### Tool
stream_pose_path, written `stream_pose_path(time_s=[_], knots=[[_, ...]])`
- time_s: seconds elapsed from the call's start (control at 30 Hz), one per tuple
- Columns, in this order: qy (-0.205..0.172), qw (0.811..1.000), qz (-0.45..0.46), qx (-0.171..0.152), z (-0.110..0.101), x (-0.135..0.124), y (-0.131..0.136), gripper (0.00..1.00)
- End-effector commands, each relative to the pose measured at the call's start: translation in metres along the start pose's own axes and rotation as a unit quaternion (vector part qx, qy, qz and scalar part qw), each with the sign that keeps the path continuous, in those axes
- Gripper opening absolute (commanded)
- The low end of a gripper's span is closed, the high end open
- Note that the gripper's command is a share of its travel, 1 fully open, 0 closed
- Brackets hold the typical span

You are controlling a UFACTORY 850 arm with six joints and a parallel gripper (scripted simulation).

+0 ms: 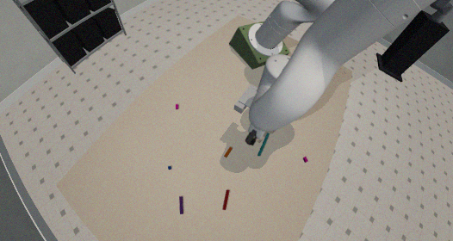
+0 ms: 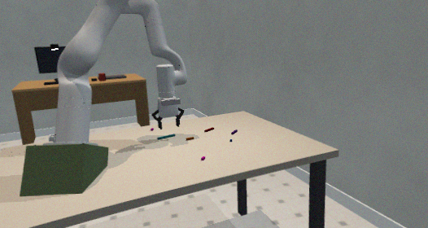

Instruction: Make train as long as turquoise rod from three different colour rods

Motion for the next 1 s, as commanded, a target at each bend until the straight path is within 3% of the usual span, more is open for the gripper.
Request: stream_pose_path(time_s=[0.0,0.67,0.83,0.97], knots=[[0.000,1.000,0.000,0.001,0.000,0.000,-0.001,1.00],[0.000,1.000,-0.001,0.001,0.000,0.000,-0.001,1.00],[-0.005,0.996,-0.095,0.003,0.000,0.000,-0.022,1.00],[-0.006,0.993,-0.120,0.004,0.001,0.001,-0.028,1.00]])
Point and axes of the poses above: the point where the finger pads meet when closed, its own z axis out along the fingers, its own y axis across the jaws, x = y × z, the point moved 1 cm from there along -z, back along the fingers, and after that the axes turned 11 degrees about -z, right-handed, at the moved point
